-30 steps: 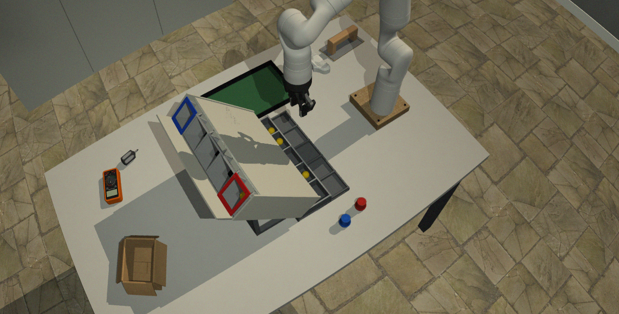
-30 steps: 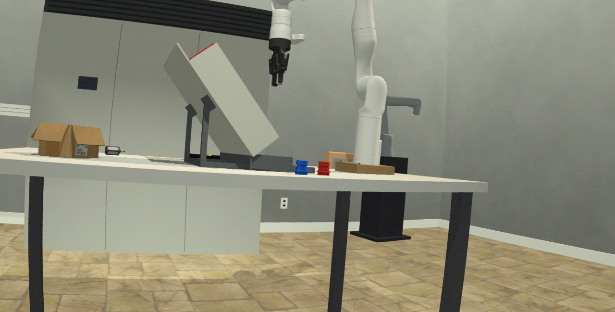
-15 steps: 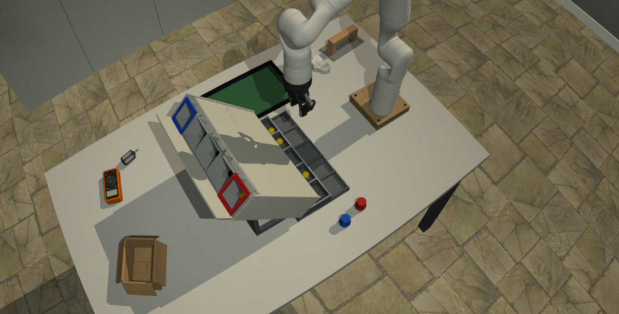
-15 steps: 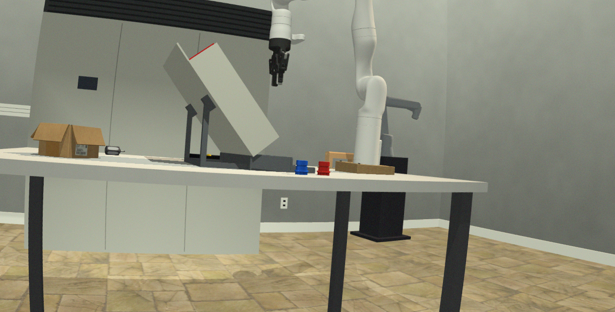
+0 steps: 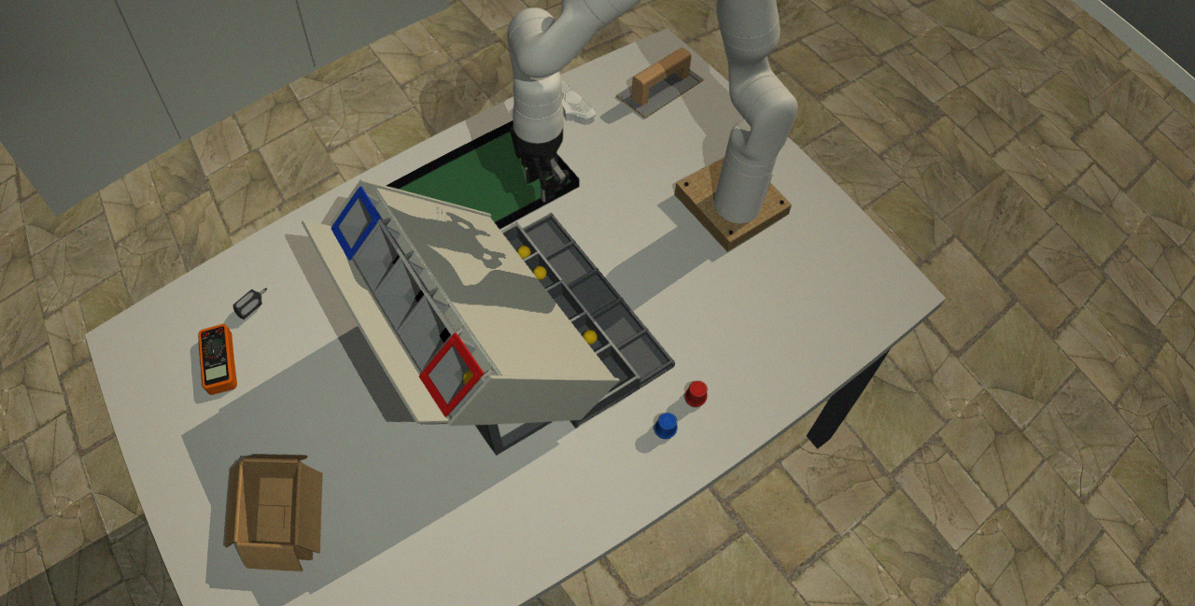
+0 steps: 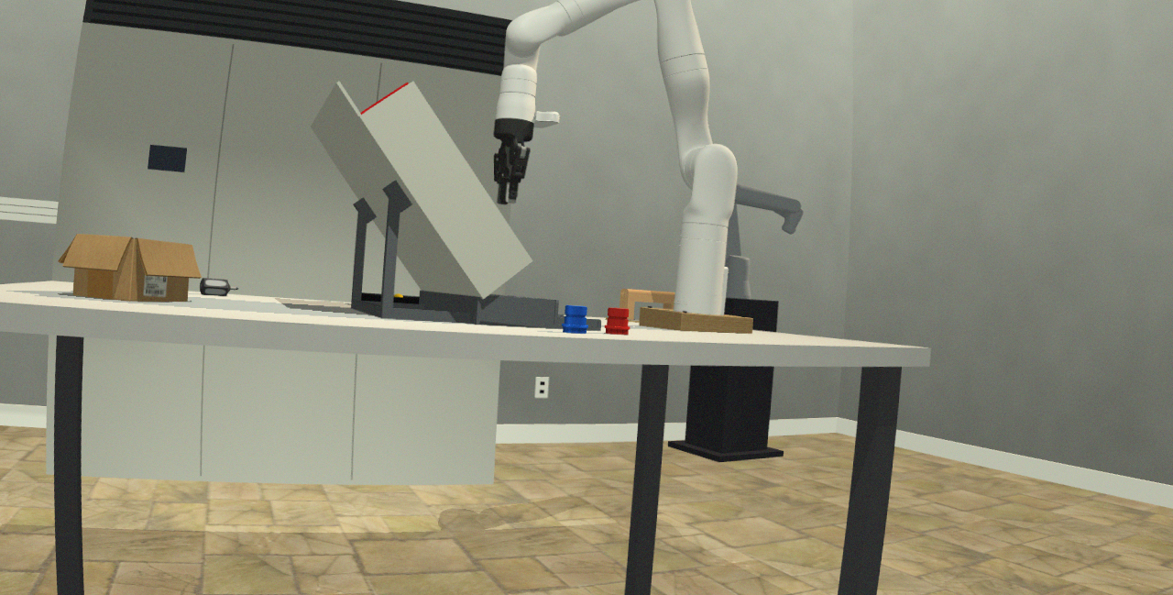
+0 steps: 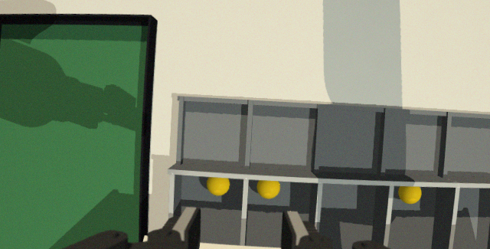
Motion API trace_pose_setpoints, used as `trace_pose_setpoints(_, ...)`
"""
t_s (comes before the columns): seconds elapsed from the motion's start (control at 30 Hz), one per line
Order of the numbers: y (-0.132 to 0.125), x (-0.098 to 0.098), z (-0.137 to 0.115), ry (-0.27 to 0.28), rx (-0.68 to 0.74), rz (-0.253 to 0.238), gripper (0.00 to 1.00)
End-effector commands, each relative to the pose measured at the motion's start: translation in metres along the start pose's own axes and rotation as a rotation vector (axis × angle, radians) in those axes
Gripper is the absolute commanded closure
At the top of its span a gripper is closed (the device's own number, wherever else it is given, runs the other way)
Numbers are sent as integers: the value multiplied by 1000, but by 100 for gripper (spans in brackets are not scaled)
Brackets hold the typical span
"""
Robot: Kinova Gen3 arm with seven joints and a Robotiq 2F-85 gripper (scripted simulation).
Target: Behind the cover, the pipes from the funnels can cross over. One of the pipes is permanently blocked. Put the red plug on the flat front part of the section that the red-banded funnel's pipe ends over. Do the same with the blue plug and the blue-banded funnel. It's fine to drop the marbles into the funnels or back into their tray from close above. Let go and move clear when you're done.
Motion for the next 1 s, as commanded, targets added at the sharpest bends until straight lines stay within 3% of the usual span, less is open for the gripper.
trace_pose_setpoints(0.0,-15,15,1,18,15,11,50)
trace_pose_setpoints(0.13,-15,15,1,18,15,11,50)
trace_pose_setpoints(0.17,-46,36,4,18,12,10,50)
trace_pose_setpoints(0.7,-46,36,4,18,12,10,50)
trace_pose_setpoints(0.73,-84,48,61,19,15,10,50)
trace_pose_setpoints(0.83,-91,50,73,19,15,10,50)
trace_pose_setpoints(0.97,-121,61,119,19,15,10,50)
Point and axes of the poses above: the point where the finger pads meet when closed, its own x axis out along the fingers, its own y axis across the jaws, z = x × y, the point moved 4 cm from there along -x, back along the fingers, and after that the axes turned 12 degrees about x, right-handed, at the moved point
